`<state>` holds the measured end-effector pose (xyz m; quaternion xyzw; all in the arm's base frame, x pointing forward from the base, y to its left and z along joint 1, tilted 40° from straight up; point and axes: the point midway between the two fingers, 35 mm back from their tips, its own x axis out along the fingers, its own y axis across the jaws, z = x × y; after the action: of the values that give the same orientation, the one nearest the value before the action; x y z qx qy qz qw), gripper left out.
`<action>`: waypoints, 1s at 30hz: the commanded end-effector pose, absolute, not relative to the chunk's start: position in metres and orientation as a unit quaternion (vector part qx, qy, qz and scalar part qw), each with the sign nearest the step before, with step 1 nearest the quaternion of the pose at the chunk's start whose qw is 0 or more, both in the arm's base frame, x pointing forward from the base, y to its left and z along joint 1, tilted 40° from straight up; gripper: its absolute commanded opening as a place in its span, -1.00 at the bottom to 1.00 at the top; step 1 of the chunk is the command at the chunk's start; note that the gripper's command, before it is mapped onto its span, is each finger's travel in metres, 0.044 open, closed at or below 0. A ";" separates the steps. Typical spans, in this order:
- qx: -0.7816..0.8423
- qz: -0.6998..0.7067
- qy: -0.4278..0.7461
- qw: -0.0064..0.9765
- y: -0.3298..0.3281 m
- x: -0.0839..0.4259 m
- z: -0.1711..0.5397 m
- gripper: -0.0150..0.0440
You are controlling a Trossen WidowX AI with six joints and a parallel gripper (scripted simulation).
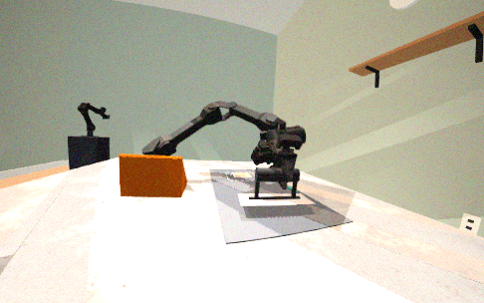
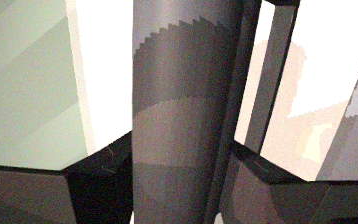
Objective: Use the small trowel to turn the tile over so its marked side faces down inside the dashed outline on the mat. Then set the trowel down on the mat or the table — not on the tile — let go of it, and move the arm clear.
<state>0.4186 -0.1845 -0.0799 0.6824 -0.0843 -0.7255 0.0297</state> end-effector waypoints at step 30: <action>0.683 -0.724 -0.091 0.032 -0.166 0.421 -0.105 0.40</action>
<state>0.4215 -0.1644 -0.1044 0.6830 -0.0860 -0.7247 0.0319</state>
